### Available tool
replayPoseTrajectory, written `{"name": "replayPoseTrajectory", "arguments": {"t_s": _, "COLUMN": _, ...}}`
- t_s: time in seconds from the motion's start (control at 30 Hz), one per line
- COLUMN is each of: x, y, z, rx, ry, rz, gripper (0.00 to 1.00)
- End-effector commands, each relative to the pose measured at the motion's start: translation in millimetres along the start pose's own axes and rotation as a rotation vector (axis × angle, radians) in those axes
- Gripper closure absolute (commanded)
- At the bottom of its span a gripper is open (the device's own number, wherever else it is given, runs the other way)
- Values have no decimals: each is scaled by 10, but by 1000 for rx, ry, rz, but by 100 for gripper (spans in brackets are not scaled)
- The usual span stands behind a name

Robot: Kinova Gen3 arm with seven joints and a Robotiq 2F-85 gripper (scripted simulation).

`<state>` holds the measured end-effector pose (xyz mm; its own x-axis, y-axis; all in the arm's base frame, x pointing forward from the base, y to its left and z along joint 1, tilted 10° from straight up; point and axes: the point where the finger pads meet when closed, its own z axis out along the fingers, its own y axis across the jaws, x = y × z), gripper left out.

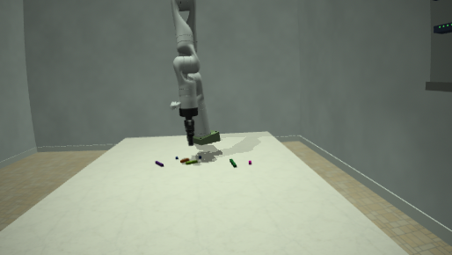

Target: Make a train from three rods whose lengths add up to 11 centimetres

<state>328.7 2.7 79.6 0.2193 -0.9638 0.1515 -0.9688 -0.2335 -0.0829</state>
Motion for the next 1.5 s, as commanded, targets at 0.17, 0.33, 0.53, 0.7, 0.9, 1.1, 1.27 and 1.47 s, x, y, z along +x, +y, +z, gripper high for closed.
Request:
{"name": "replayPoseTrajectory", "arguments": {"t_s": 0.17, "x": -349, "y": -320, "z": 20, "rx": -4, "ry": 2, "rz": -263, "gripper": 0}}
{"name": "replayPoseTrajectory", "arguments": {"t_s": 0.33, "x": -843, "y": -648, "z": 17, "rx": -9, "ry": 4, "rz": -599, "gripper": 0}}
{"name": "replayPoseTrajectory", "arguments": {"t_s": 0.53, "x": -1518, "y": -953, "z": -23, "rx": -4, "ry": 5, "rz": -984, "gripper": 0}}
{"name": "replayPoseTrajectory", "arguments": {"t_s": 0.7, "x": -1809, "y": -1047, "z": -52, "rx": 1, "ry": 5, "rz": -1133, "gripper": 0}}
{"name": "replayPoseTrajectory", "arguments": {"t_s": 0.9, "x": -2147, "y": -1130, "z": -93, "rx": 8, "ry": 5, "rz": -1298, "gripper": 0}}
{"name": "replayPoseTrajectory", "arguments": {"t_s": 1.1, "x": -2197, "y": -1141, "z": -100, "rx": 9, "ry": 5, "rz": -1322, "gripper": 0}}
{"name": "replayPoseTrajectory", "arguments": {"t_s": 1.27, "x": -2197, "y": -1141, "z": -100, "rx": 9, "ry": 5, "rz": -1322, "gripper": 76}}
{"name": "replayPoseTrajectory", "arguments": {"t_s": 1.47, "x": -2197, "y": -1141, "z": -100, "rx": 9, "ry": 5, "rz": -1322, "gripper": 76}}
